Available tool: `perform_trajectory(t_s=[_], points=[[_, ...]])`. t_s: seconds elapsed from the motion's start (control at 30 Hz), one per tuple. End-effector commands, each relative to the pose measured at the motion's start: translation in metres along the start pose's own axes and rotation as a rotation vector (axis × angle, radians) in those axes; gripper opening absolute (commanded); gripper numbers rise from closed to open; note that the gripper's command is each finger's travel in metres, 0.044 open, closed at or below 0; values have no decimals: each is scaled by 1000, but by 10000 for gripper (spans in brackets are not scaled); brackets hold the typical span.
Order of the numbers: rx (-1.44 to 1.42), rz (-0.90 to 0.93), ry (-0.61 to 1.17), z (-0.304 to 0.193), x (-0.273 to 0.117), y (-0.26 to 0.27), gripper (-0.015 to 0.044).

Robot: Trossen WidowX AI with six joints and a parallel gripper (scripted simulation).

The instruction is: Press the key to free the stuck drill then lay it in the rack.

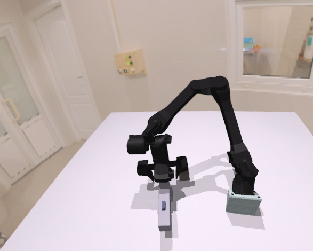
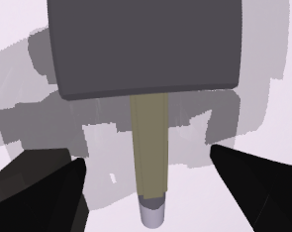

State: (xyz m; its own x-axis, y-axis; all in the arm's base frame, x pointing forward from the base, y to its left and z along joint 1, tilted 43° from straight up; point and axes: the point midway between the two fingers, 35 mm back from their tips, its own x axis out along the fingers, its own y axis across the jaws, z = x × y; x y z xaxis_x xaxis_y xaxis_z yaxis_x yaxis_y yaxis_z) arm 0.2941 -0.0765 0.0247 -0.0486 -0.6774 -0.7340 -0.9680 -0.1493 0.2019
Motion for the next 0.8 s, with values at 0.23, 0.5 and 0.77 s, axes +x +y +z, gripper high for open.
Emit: perform_trajectory(t_s=[0.23, 0.5, 0.77], points=[[0, 0, 0, 0, 0, 0, 309], [0, 0, 0, 0, 0, 0, 99], [0, 0, 0, 0, 0, 0, 6]])
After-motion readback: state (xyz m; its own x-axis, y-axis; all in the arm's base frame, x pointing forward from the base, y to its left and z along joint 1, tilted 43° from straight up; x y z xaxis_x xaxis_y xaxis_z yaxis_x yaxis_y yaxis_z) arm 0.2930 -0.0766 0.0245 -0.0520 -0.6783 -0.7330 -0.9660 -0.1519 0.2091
